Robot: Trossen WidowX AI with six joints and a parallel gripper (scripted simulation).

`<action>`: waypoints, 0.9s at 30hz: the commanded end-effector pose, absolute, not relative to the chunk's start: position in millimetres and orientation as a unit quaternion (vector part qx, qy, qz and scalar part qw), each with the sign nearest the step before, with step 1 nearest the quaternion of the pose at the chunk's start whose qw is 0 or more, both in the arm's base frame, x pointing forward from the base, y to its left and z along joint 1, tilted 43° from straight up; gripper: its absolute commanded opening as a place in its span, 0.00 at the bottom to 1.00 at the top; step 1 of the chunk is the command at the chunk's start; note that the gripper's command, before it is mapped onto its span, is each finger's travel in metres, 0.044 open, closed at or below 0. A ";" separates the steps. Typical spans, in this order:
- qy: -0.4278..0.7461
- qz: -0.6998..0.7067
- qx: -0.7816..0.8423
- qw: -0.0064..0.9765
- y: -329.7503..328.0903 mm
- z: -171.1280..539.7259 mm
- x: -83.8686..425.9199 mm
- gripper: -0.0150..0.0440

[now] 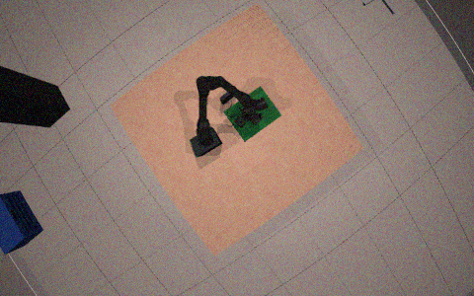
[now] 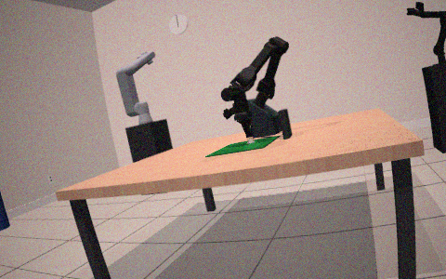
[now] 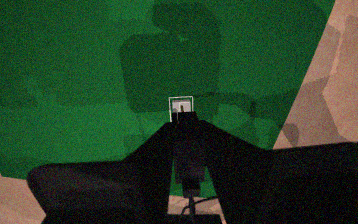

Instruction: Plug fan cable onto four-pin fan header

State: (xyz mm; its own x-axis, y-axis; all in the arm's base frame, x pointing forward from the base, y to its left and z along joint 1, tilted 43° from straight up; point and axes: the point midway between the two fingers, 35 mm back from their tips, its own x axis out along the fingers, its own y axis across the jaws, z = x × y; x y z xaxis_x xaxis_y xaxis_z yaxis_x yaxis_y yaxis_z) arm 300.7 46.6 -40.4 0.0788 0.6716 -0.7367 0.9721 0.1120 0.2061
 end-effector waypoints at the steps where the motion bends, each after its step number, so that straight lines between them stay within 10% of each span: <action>1: 0.647 -0.201 0.635 0.370 46.4 -39.7 303.1 0.25; 27: 0.648 -0.201 0.635 0.370 46.4 -40.1 299.4 0.25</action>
State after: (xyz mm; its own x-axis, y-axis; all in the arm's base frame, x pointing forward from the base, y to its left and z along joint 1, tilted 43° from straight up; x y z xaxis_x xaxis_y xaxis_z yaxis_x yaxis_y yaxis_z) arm 300.2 45.8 -40.8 0.0792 0.6717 -0.7365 0.9725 0.1103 0.2052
